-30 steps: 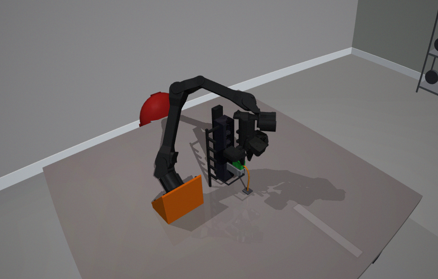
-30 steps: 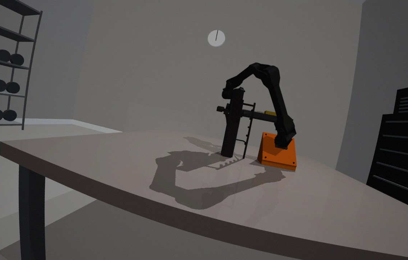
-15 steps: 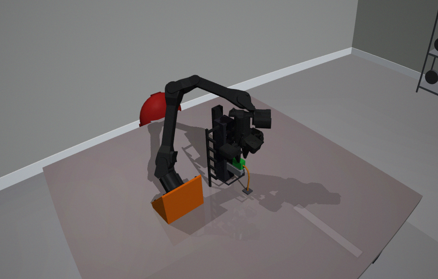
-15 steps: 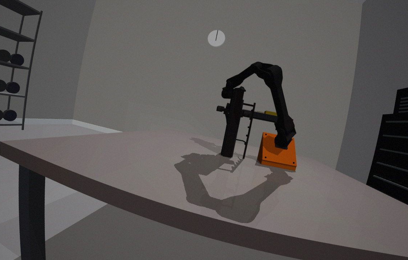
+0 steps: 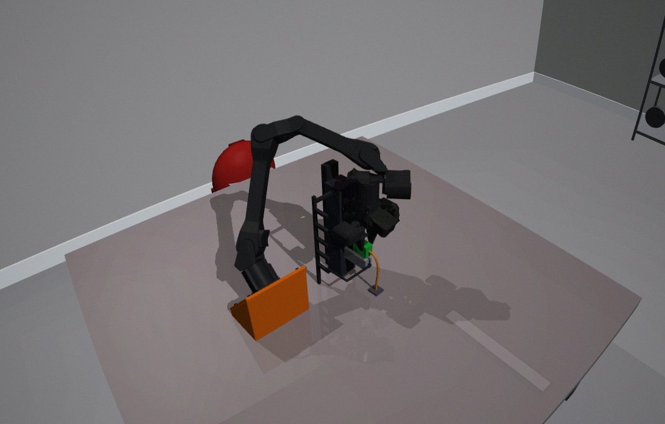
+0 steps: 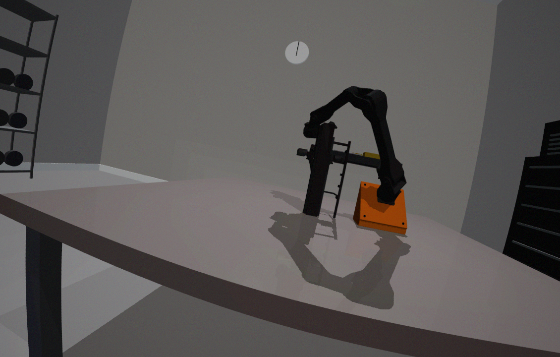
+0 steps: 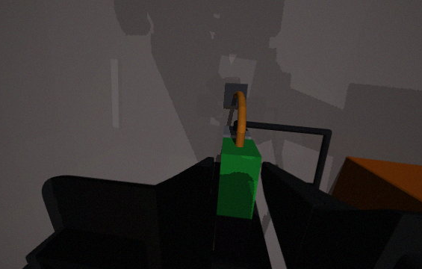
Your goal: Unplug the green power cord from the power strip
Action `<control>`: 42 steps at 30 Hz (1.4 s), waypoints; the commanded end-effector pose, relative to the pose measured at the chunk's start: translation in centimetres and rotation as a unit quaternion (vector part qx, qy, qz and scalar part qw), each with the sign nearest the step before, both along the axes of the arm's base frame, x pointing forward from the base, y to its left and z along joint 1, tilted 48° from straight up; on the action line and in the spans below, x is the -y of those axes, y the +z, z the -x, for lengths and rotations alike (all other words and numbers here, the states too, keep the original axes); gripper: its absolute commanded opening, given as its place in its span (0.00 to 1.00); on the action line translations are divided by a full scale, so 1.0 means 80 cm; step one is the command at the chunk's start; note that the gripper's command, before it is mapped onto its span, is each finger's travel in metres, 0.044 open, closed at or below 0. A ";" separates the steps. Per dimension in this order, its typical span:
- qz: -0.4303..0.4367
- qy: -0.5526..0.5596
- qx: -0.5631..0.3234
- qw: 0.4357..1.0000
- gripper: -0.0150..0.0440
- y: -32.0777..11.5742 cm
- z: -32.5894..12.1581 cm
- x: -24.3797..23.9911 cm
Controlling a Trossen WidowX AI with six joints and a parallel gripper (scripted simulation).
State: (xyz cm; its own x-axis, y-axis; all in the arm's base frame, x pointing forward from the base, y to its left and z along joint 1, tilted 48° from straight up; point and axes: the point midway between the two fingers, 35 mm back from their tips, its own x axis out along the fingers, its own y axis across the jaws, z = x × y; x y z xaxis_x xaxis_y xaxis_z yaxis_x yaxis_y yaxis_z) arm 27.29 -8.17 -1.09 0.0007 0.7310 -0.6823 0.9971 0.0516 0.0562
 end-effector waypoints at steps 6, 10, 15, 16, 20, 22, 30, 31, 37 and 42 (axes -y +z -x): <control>0.000 0.000 0.000 1.000 0.32 0.000 0.000 0.000; 0.000 0.000 0.000 1.000 0.28 0.000 0.000 0.000; 0.000 0.000 0.000 1.000 0.25 -0.001 0.000 0.001; 0.000 0.000 0.000 1.000 0.25 -0.002 -0.001 0.002; 0.000 0.000 0.000 1.000 0.25 -0.007 -0.002 0.008; 0.000 -0.001 0.000 1.000 0.25 -0.010 -0.003 0.011; 0.001 -0.001 -0.001 1.000 0.25 -0.021 -0.005 0.023; 0.001 -0.001 -0.001 1.000 0.25 -0.022 -0.005 0.024; 0.001 -0.002 -0.001 1.000 0.25 -0.030 -0.006 0.034; 0.001 -0.002 -0.001 1.000 0.25 -0.036 -0.007 0.042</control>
